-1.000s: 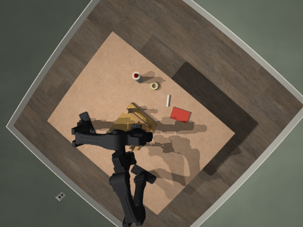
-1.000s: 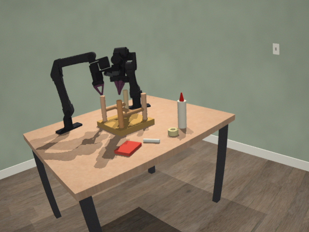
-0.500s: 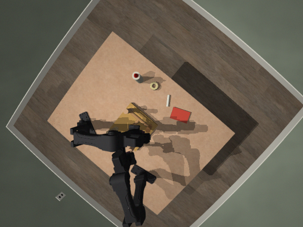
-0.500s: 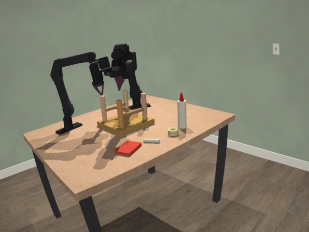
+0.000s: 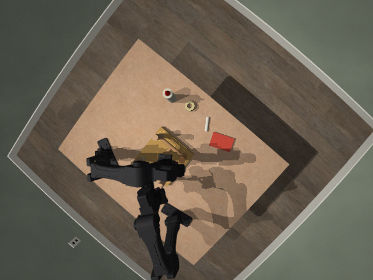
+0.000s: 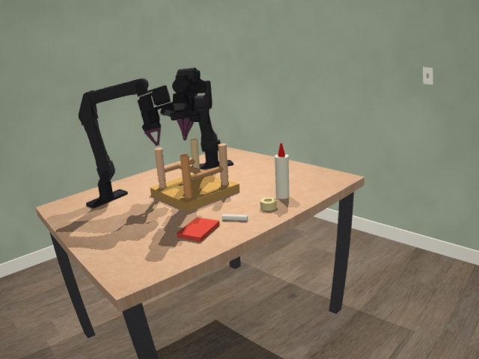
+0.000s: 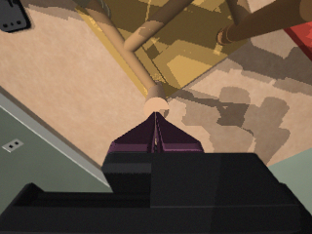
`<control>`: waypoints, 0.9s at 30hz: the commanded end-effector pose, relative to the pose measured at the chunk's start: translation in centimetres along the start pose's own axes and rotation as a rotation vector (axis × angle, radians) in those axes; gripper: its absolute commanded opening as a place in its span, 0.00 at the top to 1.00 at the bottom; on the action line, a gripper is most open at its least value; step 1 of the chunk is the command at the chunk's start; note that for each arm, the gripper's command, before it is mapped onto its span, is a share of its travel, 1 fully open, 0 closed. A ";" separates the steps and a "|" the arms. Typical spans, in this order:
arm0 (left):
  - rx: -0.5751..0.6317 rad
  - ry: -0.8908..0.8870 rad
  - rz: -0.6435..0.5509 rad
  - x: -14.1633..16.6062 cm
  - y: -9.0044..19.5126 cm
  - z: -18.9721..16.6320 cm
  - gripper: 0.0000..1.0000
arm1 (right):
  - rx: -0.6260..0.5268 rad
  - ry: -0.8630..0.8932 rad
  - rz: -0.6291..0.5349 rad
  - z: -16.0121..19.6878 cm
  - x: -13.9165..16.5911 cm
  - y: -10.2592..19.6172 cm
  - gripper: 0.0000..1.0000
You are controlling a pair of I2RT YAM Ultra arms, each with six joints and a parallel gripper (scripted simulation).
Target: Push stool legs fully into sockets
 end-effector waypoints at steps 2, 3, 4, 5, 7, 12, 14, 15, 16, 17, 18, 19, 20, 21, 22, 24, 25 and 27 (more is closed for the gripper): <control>0.009 -0.014 -0.031 -0.5 1.1 -0.6 1.00 | 0.002 0.004 0.035 0.1 0.1 1.1 1.00; 0.009 -0.014 -0.031 -0.5 1.1 -0.6 1.00 | 0.001 0.005 0.019 0.1 0.4 2.0 1.00; 0.009 -0.014 -0.031 -0.5 1.1 -0.6 1.00 | -0.002 0.007 0.000 0.2 0.4 2.6 1.00; 0.009 -0.014 -0.031 -0.5 1.1 -0.6 1.00 | -0.004 0.006 -0.038 0.2 -0.1 2.8 1.00; 0.009 -0.014 -0.031 -0.5 1.1 -0.6 1.00 | -0.004 0.006 -0.038 0.2 -0.1 2.8 1.00; 0.009 -0.014 -0.031 -0.5 1.1 -0.6 1.00 | -0.015 0.008 -0.119 0.2 0.7 5.6 1.00; 0.009 -0.014 -0.031 -0.5 1.1 -0.6 1.00 | -0.015 0.008 -0.133 0.2 0.7 5.9 1.00; 0.009 -0.014 -0.031 -0.5 1.1 -0.6 1.00 | -0.013 0.008 -0.114 0.2 0.6 5.5 1.00; 0.009 -0.014 -0.031 -0.5 1.1 -0.6 1.00 | -0.012 0.008 -0.099 0.2 0.6 5.1 1.00; 0.009 -0.014 -0.031 -0.5 1.1 -0.6 1.00 | -0.010 0.008 -0.077 0.2 0.6 4.5 1.00; 0.009 -0.014 -0.031 -0.5 1.1 -0.6 1.00 | -0.008 0.008 -0.057 0.2 0.5 4.0 1.00; 0.009 -0.014 -0.031 -0.5 1.1 -0.6 1.00 | -0.008 0.008 -0.049 0.2 0.4 3.8 1.00; 0.009 -0.014 -0.031 -0.5 1.1 -0.6 1.00 | -0.010 0.008 -0.073 0.2 0.7 4.4 1.00; -0.020 0.015 -0.088 -0.7 2.8 1.0 1.00 | -0.021 0.016 -0.102 0.2 1.2 5.1 1.00; -0.014 0.016 -0.023 0.2 0.9 0.9 1.00 | -0.021 0.017 -0.089 0.2 1.6 4.7 1.00; -0.014 0.016 -0.023 0.2 0.9 0.9 1.00 | -0.021 0.017 -0.089 0.2 1.6 4.7 1.00; -0.012 0.007 -0.065 -0.5 1.8 0.5 1.00 | -0.026 0.014 -0.155 0.2 0.5 5.8 1.00; -0.017 0.019 -0.067 -0.4 1.5 1.1 1.00 | -0.034 0.025 -0.199 0.4 0.1 6.3 1.00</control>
Point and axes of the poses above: on each arm, the point where the finger pads meet when closed, its own y axis back along the fingers, its own z axis across the jaws, x = y × z, the point moved 5 cm from there along y, back along the fingers, and after that the axes turned 5 degrees about -y, right-handed, at the moved point
